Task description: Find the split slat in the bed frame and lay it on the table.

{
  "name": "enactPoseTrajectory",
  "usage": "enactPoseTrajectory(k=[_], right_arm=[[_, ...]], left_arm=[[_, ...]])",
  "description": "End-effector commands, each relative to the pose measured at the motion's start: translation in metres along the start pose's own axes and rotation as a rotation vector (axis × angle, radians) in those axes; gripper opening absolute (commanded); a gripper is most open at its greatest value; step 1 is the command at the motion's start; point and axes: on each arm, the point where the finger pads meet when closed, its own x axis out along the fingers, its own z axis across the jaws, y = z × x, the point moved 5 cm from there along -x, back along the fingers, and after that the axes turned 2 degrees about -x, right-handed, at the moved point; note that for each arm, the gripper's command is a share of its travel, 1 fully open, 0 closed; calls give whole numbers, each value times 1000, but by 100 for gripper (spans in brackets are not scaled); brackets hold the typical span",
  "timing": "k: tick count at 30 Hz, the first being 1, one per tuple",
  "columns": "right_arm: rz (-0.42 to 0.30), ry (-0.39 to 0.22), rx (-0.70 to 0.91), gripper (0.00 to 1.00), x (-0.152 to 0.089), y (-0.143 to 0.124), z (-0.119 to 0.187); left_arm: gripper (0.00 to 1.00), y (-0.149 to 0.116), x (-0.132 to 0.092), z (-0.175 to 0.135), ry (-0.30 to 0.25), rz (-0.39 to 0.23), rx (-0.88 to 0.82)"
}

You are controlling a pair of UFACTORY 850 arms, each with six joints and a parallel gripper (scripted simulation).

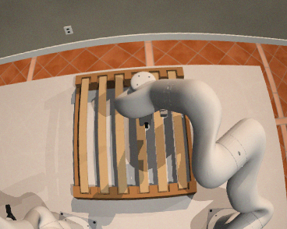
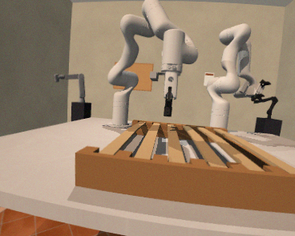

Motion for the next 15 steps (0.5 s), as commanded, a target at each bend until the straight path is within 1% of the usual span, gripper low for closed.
enactPoseTrajectory(k=[1, 2, 3, 15], right_arm=[[-2, 2, 0, 0, -1, -1, -1], [-2, 2, 0, 0, -1, -1, -1], [-1, 2, 0, 0, -10, -26, -1], [-1, 2, 0, 0, -10, -26, -1]], left_arm=[[100, 0, 0, 0, 0, 0, 1], [100, 0, 0, 0, 0, 0, 1], [100, 0, 0, 0, 0, 0, 1], [100, 0, 0, 0, 0, 0, 1]])
